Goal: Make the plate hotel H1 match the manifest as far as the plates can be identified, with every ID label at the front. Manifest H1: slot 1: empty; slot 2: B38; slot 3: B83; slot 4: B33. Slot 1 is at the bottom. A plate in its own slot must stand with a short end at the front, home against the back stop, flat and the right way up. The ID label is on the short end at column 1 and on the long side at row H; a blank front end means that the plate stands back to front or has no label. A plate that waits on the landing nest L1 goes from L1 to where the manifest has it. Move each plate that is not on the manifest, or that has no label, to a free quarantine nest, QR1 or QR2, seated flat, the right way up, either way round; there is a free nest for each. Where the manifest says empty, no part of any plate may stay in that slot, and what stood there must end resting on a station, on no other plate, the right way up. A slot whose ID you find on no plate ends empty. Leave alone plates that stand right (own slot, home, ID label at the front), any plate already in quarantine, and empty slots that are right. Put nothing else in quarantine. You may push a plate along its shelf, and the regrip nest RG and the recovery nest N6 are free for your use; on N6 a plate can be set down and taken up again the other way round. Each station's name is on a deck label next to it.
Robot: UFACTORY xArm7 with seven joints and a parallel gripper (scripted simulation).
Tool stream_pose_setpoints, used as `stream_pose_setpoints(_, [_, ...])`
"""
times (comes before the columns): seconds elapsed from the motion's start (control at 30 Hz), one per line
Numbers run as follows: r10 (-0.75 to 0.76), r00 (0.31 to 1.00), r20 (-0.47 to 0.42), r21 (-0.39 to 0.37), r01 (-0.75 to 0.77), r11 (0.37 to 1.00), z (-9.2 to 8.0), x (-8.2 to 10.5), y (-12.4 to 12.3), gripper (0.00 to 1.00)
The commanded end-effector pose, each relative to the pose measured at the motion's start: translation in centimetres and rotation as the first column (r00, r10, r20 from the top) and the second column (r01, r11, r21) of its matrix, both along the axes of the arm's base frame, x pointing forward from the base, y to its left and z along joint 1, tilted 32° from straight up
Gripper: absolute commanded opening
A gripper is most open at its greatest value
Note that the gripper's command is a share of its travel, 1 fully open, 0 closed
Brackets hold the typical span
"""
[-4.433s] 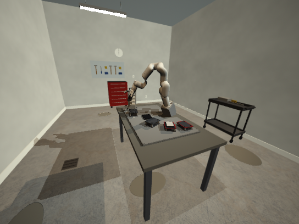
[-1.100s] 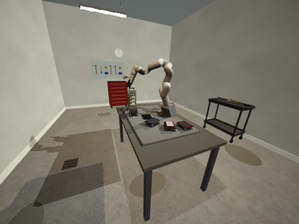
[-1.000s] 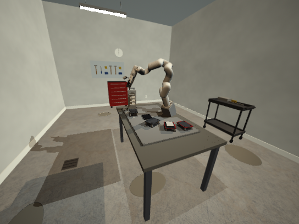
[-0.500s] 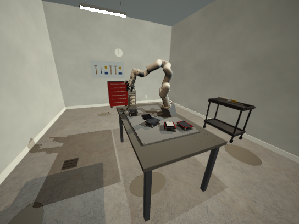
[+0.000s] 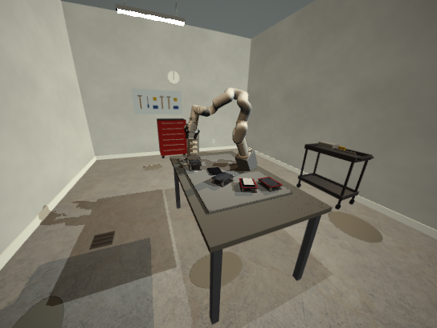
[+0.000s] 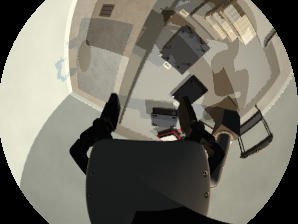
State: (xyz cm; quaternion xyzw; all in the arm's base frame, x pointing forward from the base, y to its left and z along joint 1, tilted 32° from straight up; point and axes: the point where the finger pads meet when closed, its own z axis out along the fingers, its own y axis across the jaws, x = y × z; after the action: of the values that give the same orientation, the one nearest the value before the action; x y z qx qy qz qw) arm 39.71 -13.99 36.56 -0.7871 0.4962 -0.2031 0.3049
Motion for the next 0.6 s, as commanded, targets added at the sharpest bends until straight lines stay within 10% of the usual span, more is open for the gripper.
stream_pose_setpoints(0.0, [-0.084, 0.993, -0.081, 0.063, 0.089, 0.994, -1.4, 0.2, 1.0, 1.0])
stream_pose_setpoints(0.57, [-0.295, 0.898, -0.326, 0.176, 0.364, 0.915, -6.1, 0.1, 3.9, 1.0])
